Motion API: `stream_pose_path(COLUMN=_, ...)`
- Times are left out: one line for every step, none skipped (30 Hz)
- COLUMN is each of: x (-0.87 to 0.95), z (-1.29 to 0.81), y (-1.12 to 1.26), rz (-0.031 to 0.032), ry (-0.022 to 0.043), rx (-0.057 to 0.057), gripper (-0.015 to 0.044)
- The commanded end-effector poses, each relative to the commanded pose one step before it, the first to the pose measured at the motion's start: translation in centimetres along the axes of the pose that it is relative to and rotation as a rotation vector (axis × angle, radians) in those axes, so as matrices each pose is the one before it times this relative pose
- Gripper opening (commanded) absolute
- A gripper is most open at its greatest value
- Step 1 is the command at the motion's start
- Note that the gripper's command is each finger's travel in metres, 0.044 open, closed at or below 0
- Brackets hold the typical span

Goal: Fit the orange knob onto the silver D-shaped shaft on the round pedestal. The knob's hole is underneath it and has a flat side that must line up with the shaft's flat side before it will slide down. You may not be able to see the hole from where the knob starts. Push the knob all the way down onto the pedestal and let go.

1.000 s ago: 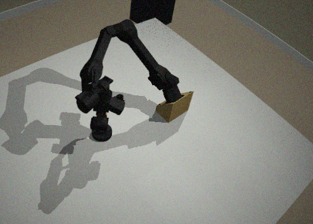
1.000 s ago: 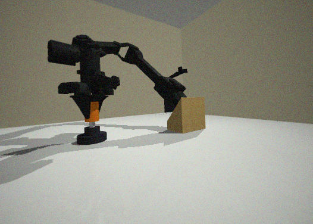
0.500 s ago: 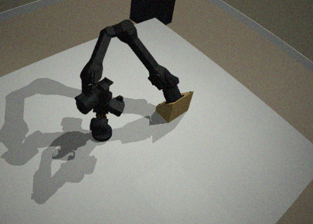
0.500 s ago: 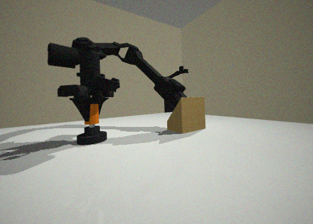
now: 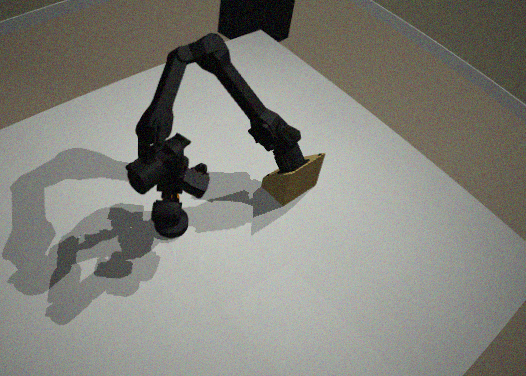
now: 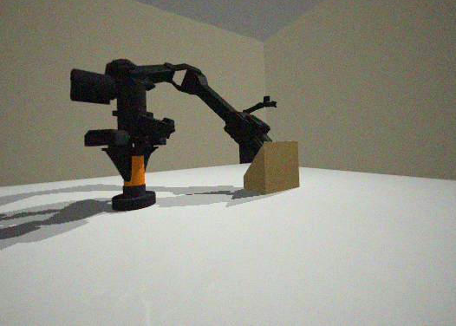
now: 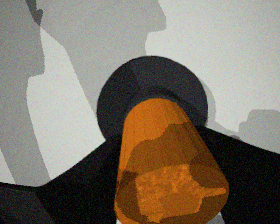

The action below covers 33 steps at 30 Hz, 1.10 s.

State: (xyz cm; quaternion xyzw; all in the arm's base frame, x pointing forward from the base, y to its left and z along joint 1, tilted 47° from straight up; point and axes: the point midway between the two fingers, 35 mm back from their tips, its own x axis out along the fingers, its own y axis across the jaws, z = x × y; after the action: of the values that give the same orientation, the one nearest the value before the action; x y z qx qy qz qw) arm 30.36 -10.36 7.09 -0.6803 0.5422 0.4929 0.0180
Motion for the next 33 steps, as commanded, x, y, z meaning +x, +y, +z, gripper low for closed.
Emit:
stream_pose_path(x=-0.056, z=0.007, y=-0.025, rz=-0.00056, ry=0.00039, rx=-0.0002, gripper=0.0)
stream_pose_path(x=0.0, z=0.0, y=0.0, rz=0.0, ry=0.0, rx=0.0, gripper=0.0)
stream_pose_path(x=0.0, z=0.0, y=0.0, rz=0.0, ry=0.0, rx=0.0, gripper=0.0)
stream_pose_path(x=0.0, z=0.0, y=0.0, rz=0.0, ry=0.0, rx=0.0, gripper=0.0026)
stream_pose_path(x=0.0, z=0.0, y=0.0, rz=0.0, ry=0.0, rx=0.0, gripper=0.0053)
stream_pose_path(x=0.0, z=0.0, y=0.0, rz=0.0, ry=0.0, rx=0.0, gripper=0.0079)
stream_pose_path(x=0.0, z=0.0, y=0.0, rz=0.0, ry=0.0, rx=0.0, gripper=0.0105)
stream_pose_path(x=0.0, z=0.0, y=0.0, rz=0.0, ry=0.0, rx=0.0, gripper=0.0131)
stream_pose_path(x=0.0, z=0.0, y=0.0, rz=0.0, ry=0.0, rx=0.0, gripper=0.0157)
stream_pose_path(x=0.0, z=0.0, y=0.0, rz=0.0, ry=0.0, rx=0.0, gripper=0.0184)
stream_pose_path(x=0.0, z=0.0, y=0.0, rz=0.0, ry=0.0, rx=0.0, gripper=0.021)
stream_pose_path(x=0.0, z=0.0, y=0.0, rz=0.0, ry=0.0, rx=0.0, gripper=0.0236)
stream_pose_path(x=0.0, z=0.0, y=0.0, rz=0.0, ry=0.0, rx=0.0, gripper=0.0263)
stream_pose_path(x=0.0, z=0.0, y=0.0, rz=0.0, ry=0.0, rx=0.0, gripper=0.0289)
stream_pose_path(x=0.0, z=0.0, y=0.0, rz=0.0, ry=0.0, rx=0.0, gripper=0.0315)
stream_pose_path(x=0.0, z=0.0, y=0.0, rz=0.0, ry=0.0, rx=0.0, gripper=0.0341)
stream_pose_path(x=0.0, z=0.0, y=0.0, rz=0.0, ry=0.0, rx=0.0, gripper=0.0368)
stream_pose_path(x=0.0, z=0.0, y=0.0, rz=0.0, ry=0.0, rx=0.0, gripper=0.0394)
stream_pose_path(x=0.0, z=0.0, y=0.0, rz=0.0, ry=0.0, rx=0.0, gripper=0.042)
stream_pose_path(x=0.0, z=0.0, y=0.0, rz=0.0, ry=0.0, rx=0.0, gripper=0.044)
stream_pose_path(x=0.0, z=0.0, y=0.0, rz=0.0, ry=0.0, rx=0.0, gripper=0.044)
stream_pose_path(x=0.0, z=0.0, y=0.0, rz=0.0, ry=0.0, rx=0.0, gripper=0.044)
stream_pose_path(x=0.0, z=0.0, y=0.0, rz=0.0, ry=0.0, rx=0.0, gripper=0.044)
stream_pose_path(x=0.0, z=0.0, y=0.0, rz=0.0, ry=0.0, rx=0.0, gripper=0.044)
stream_pose_path(x=0.0, z=0.0, y=0.0, rz=0.0, ry=0.0, rx=0.0, gripper=0.044)
stream_pose_path(x=-0.252, z=-0.018, y=-0.046, rz=-0.00062, ry=-0.00039, rx=-0.0001, gripper=0.044)
stream_pose_path(x=-0.761, z=-0.046, y=-0.124, rz=-0.00166, ry=-0.00109, rx=-0.0003, gripper=0.044)
stream_pose_path(x=-1.283, z=-0.05, y=-0.162, rz=-0.00211, ry=-0.00155, rx=-0.0005, gripper=0.044)
stream_pose_path(x=-1.578, z=-0.017, y=-0.118, rz=-0.00146, ry=-0.00135, rx=-0.0006, gripper=0.044)
stream_pose_path(x=-1.595, z=0.027, y=-0.03, rz=-0.0003, ry=-0.00068, rx=-0.0005, gripper=0.044)
stream_pose_path(x=-1.606, z=0.067, y=0.061, rz=0.00081, ry=0.00008, rx=-0.0004, gripper=0.044)
stream_pose_path(x=-1.326, z=0.082, y=0.121, rz=0.00147, ry=0.00069, rx=-0.0002, gripper=0.044)
stream_pose_path(x=-0.796, z=0.059, y=0.104, rz=0.00121, ry=0.00071, rx=0.0, gripper=0.044)
